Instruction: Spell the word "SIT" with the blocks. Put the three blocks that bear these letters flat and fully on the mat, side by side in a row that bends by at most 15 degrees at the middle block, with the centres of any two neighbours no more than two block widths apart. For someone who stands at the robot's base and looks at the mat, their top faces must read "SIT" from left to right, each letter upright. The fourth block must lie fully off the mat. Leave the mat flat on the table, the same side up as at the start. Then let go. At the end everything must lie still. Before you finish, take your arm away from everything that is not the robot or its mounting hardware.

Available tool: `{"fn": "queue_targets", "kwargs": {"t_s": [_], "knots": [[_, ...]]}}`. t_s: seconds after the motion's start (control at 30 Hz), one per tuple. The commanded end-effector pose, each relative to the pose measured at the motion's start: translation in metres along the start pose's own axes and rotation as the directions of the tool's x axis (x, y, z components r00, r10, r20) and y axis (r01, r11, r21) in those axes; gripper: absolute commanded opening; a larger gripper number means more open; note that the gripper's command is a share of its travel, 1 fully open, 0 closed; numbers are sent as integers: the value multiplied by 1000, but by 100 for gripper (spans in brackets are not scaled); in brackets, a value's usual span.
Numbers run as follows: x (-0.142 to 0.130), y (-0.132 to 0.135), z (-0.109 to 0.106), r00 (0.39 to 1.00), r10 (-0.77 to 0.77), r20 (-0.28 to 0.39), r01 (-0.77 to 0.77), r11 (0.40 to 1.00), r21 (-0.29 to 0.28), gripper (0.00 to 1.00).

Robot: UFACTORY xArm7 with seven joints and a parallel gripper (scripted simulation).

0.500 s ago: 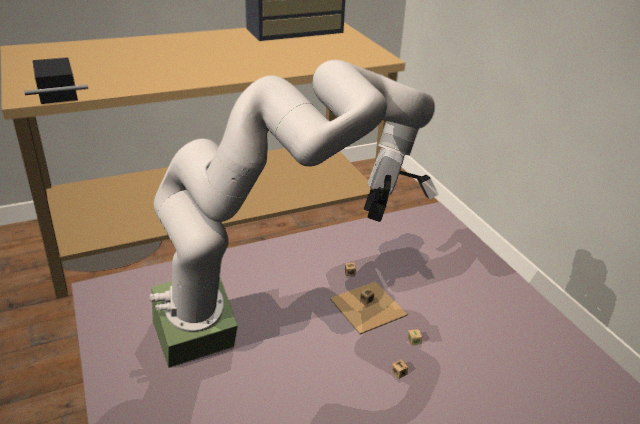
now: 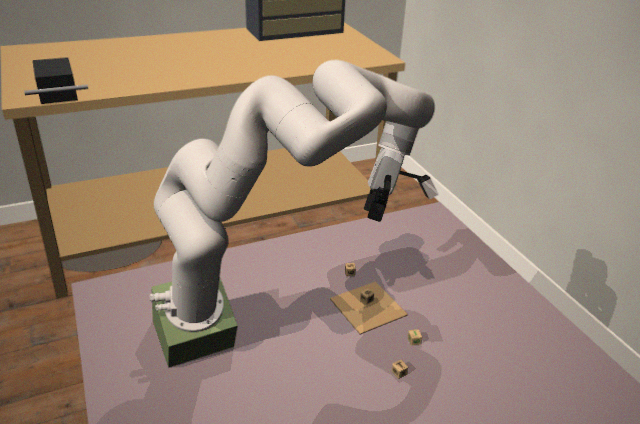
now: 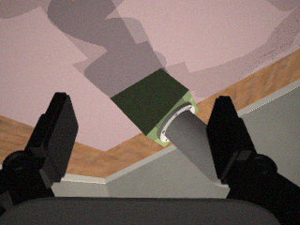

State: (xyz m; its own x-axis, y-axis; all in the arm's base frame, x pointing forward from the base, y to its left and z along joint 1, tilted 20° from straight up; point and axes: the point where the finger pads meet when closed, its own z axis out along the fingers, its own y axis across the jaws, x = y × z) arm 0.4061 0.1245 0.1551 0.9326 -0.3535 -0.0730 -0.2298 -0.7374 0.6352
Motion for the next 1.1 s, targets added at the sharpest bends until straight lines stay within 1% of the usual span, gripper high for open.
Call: {"fn": "queue_targets", "kwargs": {"t_s": [0.0,0.13,0.2,0.27,0.33,0.53,0.6,0.63,0.83,1.07], "knots": [[0,0,-2,1000,0,-3,0,1000,3,100],[1,-1,-1,1000,6,-9,-6,1000,-1,100],[2,-3,2,999,26,-28,-26,1000,-13,100],[5,-7,7,996,62,-66,-65,997,-33,100],[8,-13,13,987,107,-119,-114,992,-53,100],[13,-23,23,960,176,-217,-195,978,-72,100],[13,-23,23,960,176,-217,-195,978,-72,100],[16,-29,28,940,208,-271,-235,969,-72,100],[20,-41,35,891,261,-370,-302,952,-56,100],[23,-58,44,812,317,-490,-367,930,-5,100]]}}
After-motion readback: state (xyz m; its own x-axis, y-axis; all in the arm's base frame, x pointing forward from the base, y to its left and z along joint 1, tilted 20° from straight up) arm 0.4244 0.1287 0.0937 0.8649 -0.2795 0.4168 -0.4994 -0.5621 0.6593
